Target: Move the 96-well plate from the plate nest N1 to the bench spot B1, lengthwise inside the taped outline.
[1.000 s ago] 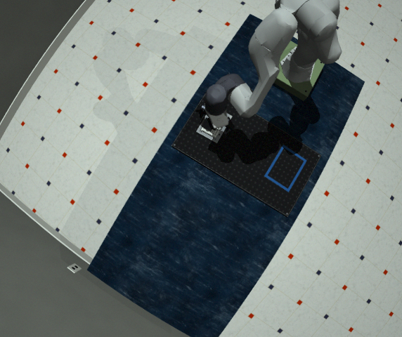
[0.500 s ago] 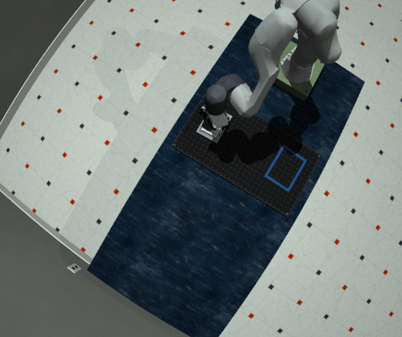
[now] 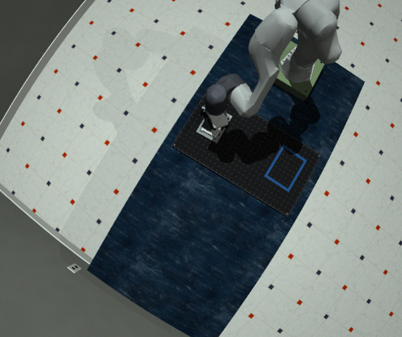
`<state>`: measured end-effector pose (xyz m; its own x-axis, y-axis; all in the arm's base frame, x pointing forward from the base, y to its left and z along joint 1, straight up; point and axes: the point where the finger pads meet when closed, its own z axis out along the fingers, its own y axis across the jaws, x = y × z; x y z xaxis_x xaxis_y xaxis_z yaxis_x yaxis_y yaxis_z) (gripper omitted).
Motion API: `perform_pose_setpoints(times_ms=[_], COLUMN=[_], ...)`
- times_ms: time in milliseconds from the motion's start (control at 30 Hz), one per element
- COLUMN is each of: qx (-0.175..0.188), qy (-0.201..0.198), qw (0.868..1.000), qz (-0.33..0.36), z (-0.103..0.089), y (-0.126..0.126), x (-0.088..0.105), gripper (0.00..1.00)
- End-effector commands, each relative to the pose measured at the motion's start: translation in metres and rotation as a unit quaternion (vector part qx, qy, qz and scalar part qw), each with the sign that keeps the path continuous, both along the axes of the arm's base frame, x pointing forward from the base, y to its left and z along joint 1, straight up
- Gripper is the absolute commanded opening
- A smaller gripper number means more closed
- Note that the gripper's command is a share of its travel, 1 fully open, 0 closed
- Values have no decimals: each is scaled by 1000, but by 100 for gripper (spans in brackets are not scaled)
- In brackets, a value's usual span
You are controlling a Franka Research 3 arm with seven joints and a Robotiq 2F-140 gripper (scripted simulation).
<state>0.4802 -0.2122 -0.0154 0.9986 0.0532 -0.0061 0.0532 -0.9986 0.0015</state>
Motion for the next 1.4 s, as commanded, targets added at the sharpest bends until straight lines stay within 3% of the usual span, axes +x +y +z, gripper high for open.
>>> perform_pose_setpoints(times_ms=[0,1033,1367], qx=[0,0,0], qy=[-1,-1,-1], qw=[1000,1000,1000], qz=[-3,-3,-3], z=[-1,0,15], y=[0,0,0], x=[1,1,1], gripper=[63,60,60])
